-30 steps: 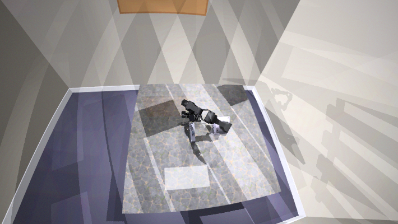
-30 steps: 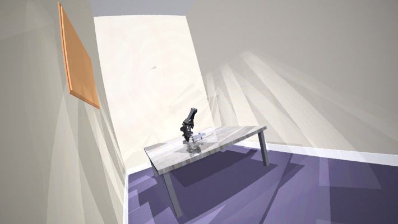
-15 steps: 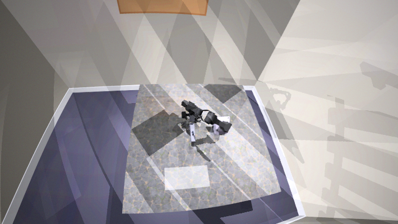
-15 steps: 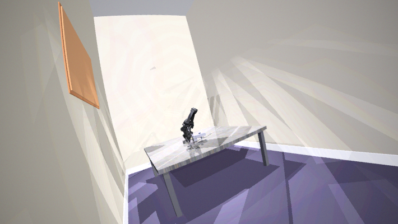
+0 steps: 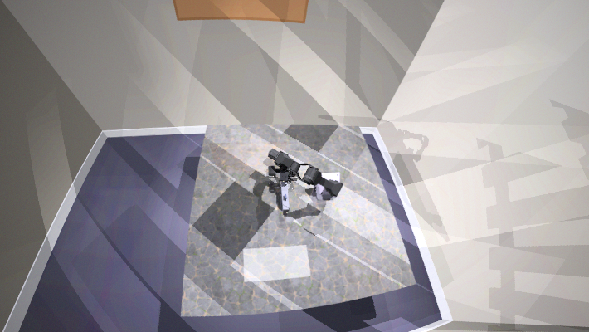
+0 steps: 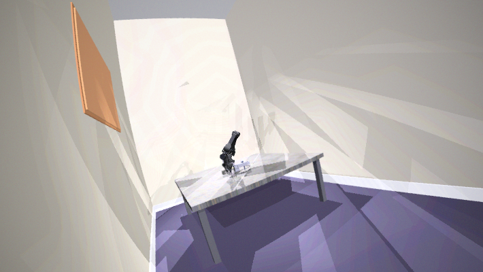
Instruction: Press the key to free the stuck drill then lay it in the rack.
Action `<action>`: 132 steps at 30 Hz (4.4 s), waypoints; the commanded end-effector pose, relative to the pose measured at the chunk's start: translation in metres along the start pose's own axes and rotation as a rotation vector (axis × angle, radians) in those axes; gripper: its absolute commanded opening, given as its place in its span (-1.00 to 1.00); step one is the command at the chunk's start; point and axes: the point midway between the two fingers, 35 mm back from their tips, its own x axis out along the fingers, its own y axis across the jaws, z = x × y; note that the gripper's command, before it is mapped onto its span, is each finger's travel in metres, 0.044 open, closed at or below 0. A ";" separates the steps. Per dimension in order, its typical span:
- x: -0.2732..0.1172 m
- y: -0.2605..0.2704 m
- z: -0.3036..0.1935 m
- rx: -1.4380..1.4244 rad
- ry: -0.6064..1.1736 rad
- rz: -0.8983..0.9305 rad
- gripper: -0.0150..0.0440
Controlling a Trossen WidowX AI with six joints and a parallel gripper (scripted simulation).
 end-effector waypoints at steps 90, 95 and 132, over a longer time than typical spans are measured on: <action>-0.001 0.000 0.008 0.002 -0.005 0.001 -0.49; -0.001 0.000 0.008 0.002 -0.005 0.001 -0.49; -0.002 0.000 0.008 0.002 -0.005 0.001 -0.49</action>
